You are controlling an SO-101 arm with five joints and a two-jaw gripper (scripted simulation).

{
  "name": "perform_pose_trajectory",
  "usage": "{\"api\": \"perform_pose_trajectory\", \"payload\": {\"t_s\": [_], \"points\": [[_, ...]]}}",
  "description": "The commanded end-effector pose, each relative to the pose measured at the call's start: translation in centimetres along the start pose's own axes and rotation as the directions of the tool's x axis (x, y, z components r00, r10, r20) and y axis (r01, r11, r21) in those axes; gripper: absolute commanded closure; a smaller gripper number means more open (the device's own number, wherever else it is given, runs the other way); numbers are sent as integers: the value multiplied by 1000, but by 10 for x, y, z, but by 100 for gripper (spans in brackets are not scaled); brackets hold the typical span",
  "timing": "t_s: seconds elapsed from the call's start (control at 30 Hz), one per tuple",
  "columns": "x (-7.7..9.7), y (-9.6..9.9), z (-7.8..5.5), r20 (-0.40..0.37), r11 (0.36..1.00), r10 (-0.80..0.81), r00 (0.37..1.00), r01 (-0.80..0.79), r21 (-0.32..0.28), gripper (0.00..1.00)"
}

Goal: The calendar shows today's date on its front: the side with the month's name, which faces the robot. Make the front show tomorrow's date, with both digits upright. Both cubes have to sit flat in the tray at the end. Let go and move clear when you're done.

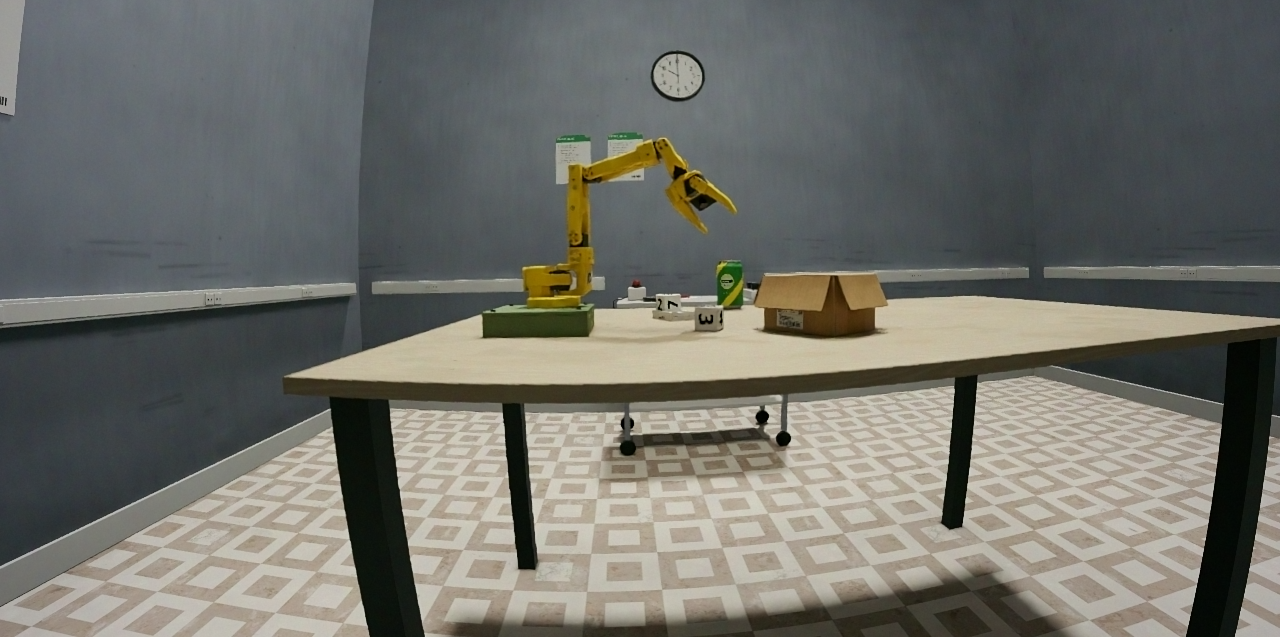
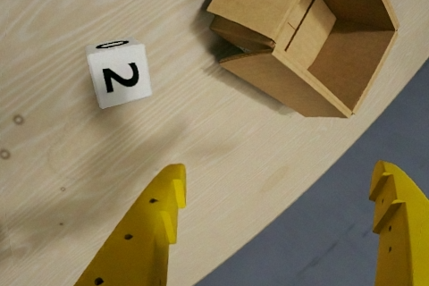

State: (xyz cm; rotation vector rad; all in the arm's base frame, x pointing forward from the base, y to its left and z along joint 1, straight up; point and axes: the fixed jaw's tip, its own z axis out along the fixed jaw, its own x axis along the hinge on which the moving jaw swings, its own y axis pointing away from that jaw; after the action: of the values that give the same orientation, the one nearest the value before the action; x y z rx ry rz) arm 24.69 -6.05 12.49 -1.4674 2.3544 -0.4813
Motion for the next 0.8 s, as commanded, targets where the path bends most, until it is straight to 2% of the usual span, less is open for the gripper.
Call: {"api": "perform_pose_trajectory", "payload": {"t_s": [0.0,0.17,0.27,0.37,0.53,0.6,0.77], "points": [[2,0,-1,-1,1000,0,1000,0,11,65],[3,0,0,-3,1000,1,1000,-1,2,65],[3,4,7,-10,1000,0,1000,-1,-31,65],[5,10,19,-22,996,0,1000,-2,-92,65],[8,29,46,-51,973,-5,999,-7,-232,65],[8,29,46,-51,973,-5,999,-7,-232,65],[13,51,69,-79,930,-14,997,-16,-367,65]]}}
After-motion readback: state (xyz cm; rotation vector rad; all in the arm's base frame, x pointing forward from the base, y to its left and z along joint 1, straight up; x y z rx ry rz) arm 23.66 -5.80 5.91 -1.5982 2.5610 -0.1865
